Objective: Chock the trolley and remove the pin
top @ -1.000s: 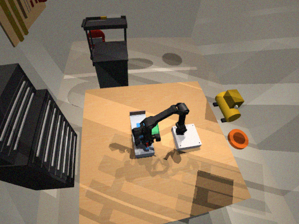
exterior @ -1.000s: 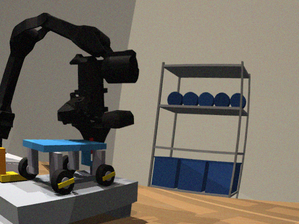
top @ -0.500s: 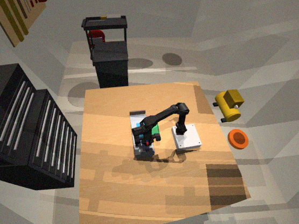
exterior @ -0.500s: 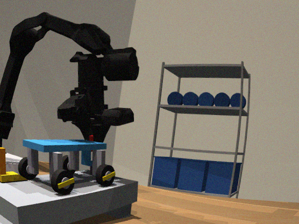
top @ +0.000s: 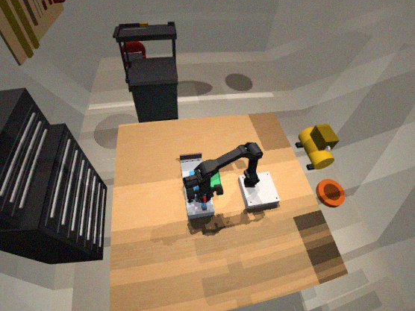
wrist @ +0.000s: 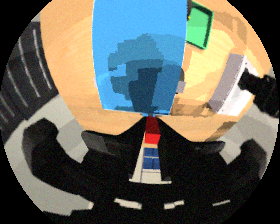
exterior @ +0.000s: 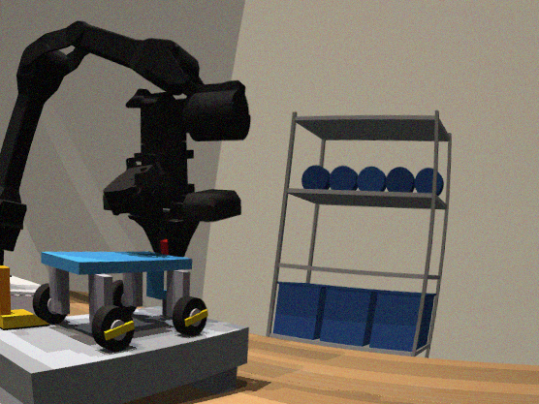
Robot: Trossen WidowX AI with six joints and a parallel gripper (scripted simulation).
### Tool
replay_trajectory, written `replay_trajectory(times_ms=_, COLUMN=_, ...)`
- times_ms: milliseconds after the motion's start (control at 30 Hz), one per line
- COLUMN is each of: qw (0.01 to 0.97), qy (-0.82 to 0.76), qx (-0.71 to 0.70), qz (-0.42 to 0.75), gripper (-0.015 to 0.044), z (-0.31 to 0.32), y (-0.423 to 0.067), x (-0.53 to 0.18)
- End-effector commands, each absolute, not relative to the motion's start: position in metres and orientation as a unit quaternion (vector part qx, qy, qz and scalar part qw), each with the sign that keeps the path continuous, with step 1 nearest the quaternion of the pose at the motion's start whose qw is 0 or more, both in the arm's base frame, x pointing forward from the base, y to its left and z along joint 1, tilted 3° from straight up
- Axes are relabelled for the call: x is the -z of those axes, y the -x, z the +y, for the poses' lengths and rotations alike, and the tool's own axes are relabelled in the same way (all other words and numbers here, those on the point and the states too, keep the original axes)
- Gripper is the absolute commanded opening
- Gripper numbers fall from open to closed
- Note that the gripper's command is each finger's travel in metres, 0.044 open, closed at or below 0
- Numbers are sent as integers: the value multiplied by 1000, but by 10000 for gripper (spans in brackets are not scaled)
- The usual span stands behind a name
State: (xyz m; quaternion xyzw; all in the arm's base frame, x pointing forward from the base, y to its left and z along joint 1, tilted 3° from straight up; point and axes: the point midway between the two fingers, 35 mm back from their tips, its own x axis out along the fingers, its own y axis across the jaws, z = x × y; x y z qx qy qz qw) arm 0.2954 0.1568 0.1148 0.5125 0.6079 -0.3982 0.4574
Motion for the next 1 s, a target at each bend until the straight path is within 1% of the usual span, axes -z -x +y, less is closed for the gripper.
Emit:
replay_trajectory(times_ms=0, qw=459, qy=-515, qx=394, qz=608, gripper=0, z=157, y=-295, x=-121)
replay_trajectory(times_ms=967, qw=459, qy=-515, qx=394, qz=608, gripper=0, z=155, y=-295, x=-134)
